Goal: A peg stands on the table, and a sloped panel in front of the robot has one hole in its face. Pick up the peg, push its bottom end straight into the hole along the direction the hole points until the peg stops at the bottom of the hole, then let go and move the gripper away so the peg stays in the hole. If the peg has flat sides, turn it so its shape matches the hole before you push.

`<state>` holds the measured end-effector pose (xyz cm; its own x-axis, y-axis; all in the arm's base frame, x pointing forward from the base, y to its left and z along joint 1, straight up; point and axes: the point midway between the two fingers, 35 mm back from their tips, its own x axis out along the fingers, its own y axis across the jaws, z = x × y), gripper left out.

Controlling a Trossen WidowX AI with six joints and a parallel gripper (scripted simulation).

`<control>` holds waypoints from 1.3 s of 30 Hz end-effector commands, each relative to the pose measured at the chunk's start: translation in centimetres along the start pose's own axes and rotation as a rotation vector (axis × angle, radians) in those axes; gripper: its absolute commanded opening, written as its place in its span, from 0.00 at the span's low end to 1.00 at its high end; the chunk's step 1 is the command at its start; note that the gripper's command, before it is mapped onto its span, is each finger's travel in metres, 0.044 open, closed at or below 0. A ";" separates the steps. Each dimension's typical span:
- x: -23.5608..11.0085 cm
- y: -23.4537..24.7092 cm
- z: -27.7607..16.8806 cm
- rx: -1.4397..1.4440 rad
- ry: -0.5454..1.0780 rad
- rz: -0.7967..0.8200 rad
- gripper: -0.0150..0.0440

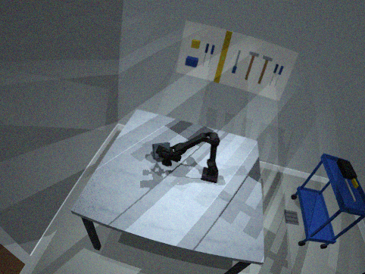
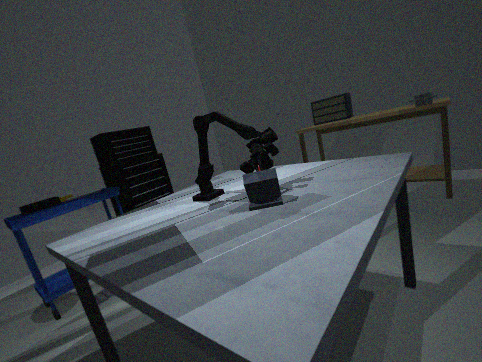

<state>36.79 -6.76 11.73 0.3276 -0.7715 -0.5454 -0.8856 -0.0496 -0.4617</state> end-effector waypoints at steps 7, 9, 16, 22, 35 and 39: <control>0.5 0.1 0.1 -0.002 0.000 0.000 0.25; 0.7 0.1 0.1 -0.002 0.000 0.000 0.25; 1.1 0.1 0.1 -0.002 0.000 0.000 0.25; 1.5 0.1 0.1 -0.002 0.000 0.000 0.25; 2.4 0.1 0.1 -0.002 0.001 -0.001 0.25; 2.7 0.1 0.1 -0.002 0.001 -0.001 0.25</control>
<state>37.53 -8.64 10.31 0.3280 -0.7735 -0.5423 -0.8848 -0.0504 -0.4632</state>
